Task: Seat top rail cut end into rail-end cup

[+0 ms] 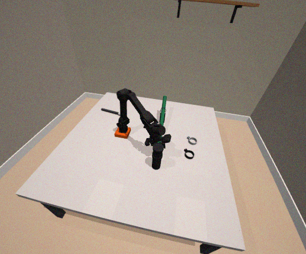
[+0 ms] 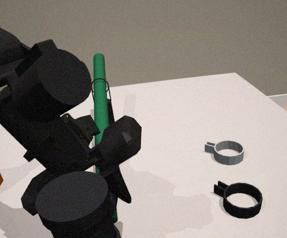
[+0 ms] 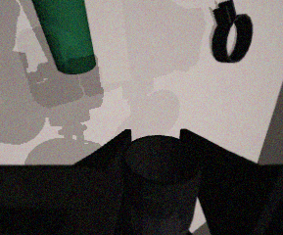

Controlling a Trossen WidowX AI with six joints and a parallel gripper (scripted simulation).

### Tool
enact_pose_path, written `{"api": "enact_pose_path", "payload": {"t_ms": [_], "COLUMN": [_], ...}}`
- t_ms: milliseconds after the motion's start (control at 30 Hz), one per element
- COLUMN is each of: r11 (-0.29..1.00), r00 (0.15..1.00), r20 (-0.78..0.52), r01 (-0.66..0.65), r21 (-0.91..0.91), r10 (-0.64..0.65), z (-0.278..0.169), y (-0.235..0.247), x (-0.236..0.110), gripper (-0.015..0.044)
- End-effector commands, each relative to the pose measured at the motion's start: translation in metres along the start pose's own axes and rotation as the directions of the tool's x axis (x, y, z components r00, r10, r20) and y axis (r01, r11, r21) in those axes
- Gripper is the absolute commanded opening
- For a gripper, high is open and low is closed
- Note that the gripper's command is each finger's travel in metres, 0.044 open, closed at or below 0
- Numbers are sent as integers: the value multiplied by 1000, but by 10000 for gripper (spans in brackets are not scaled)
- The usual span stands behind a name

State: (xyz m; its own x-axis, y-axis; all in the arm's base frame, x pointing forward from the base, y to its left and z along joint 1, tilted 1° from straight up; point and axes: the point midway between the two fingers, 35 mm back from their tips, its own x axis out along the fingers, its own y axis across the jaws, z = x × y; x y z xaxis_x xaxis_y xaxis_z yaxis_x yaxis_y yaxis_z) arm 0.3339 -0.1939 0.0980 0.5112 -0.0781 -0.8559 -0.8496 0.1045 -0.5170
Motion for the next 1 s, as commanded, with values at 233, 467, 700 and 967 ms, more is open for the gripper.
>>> {"api": "enact_pose_path", "payload": {"t_ms": [233, 467, 700, 967], "r11": [997, 994, 990, 992], "r00": [999, 998, 997, 997], "r20": [40, 62, 78, 73], "r01": [-2, -1, 1, 1], "r21": [-71, -110, -138, -129], "r10": [5, 7, 9, 9], "z": [-1, -1, -2, -1], "y": [8, 12, 14, 13], "x": [-3, -5, -7, -6], "gripper": [0, 0, 0, 0]}}
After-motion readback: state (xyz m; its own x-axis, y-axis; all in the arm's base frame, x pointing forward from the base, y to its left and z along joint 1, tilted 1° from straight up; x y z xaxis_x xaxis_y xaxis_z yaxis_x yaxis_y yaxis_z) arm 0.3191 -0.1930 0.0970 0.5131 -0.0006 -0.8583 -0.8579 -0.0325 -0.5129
